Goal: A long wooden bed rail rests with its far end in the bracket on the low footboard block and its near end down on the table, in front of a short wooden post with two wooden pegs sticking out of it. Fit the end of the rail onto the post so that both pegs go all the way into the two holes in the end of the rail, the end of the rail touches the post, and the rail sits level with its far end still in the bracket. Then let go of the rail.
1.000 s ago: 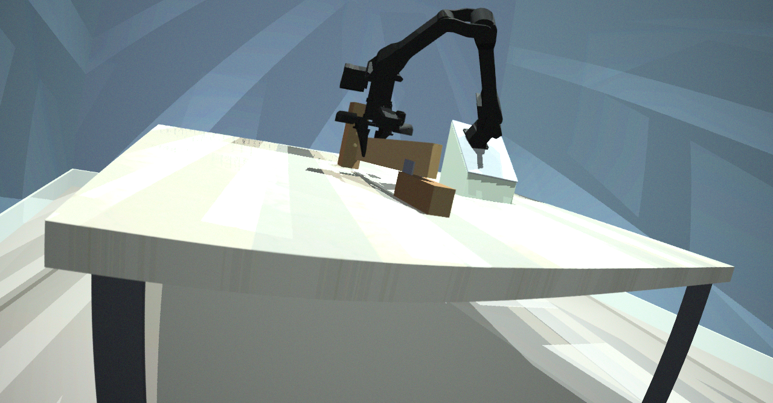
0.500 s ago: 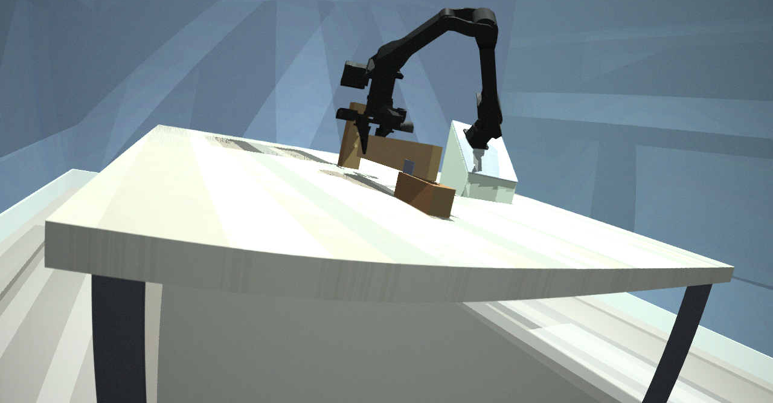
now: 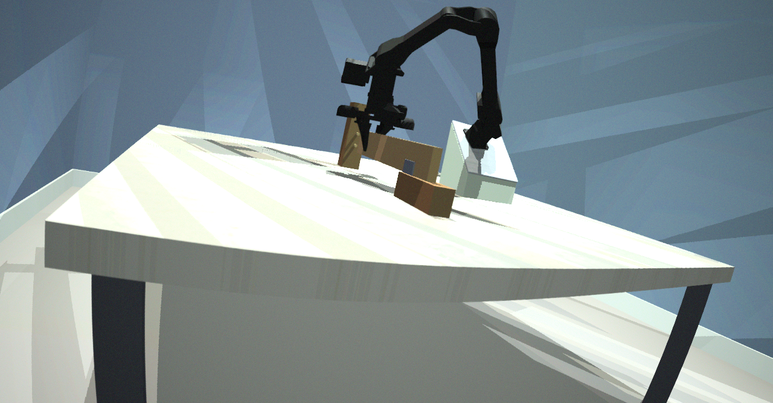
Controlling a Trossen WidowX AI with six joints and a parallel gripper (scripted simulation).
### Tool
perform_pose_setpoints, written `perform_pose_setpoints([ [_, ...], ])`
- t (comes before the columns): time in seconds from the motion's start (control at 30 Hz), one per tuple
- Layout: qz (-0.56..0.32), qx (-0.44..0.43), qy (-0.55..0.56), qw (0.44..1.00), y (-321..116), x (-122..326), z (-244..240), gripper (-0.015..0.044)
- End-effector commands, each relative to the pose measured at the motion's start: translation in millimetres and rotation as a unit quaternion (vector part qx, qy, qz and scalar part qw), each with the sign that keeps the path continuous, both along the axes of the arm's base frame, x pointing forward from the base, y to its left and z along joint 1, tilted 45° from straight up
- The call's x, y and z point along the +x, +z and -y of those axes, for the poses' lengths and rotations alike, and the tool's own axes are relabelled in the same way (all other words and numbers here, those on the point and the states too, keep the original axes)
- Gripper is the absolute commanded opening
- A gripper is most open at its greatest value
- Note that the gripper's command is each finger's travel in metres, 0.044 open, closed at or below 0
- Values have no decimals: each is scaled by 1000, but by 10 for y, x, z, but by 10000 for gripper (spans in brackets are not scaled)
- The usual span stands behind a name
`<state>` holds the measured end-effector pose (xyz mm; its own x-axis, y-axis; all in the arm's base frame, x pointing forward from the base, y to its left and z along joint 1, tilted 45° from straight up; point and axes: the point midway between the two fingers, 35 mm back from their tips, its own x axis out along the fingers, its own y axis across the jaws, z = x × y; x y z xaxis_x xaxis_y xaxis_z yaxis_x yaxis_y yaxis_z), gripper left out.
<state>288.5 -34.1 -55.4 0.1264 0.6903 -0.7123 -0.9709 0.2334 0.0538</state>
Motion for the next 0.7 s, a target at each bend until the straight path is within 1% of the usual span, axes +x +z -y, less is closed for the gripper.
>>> perform_pose_setpoints([
  [0.0, 4, -1, -4, 1000, 31, 7, 49, 0],
  [0.67, 4, -1, -4, 1000, 4, 4, 20, 0],
])
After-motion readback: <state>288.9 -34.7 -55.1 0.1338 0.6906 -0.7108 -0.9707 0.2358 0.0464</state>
